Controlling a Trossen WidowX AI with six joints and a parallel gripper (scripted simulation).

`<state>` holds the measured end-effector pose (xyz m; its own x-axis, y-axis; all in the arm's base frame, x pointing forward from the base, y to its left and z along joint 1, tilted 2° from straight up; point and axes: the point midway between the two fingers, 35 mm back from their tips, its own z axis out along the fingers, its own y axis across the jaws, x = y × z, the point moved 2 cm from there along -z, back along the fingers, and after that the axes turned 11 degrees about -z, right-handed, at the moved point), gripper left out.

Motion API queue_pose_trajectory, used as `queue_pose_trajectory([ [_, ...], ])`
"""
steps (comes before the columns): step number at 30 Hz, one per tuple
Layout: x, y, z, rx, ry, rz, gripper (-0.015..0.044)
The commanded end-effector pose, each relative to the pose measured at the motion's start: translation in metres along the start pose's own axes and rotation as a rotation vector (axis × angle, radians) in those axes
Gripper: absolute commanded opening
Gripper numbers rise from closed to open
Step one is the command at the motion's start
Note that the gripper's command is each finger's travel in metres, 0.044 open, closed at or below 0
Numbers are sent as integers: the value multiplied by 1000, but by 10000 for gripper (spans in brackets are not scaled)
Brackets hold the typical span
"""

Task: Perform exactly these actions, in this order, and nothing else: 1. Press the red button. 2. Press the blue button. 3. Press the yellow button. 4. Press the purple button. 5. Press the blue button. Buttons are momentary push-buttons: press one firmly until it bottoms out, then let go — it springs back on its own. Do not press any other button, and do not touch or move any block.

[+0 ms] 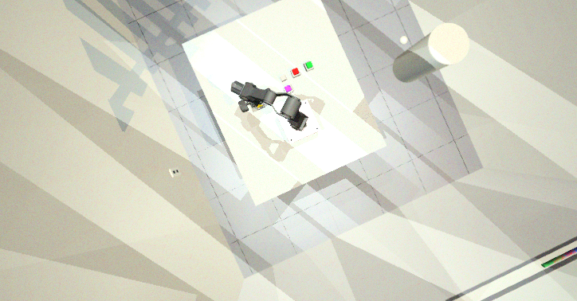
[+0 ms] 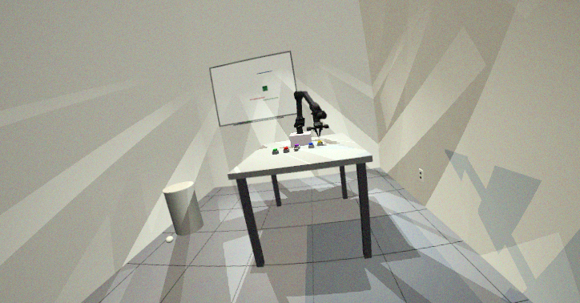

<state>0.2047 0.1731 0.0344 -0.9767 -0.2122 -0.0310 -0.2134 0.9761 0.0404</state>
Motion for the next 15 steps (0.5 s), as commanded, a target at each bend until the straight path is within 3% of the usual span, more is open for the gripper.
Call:
queue_pose_trajectory([
  [1, -2, 1, -44, -3, -16, 1, 20],
  [8, -1, -2, -58, -3, -16, 1, 20],
  [15, -12, -82, -58, 8, -15, 1, 20],
])
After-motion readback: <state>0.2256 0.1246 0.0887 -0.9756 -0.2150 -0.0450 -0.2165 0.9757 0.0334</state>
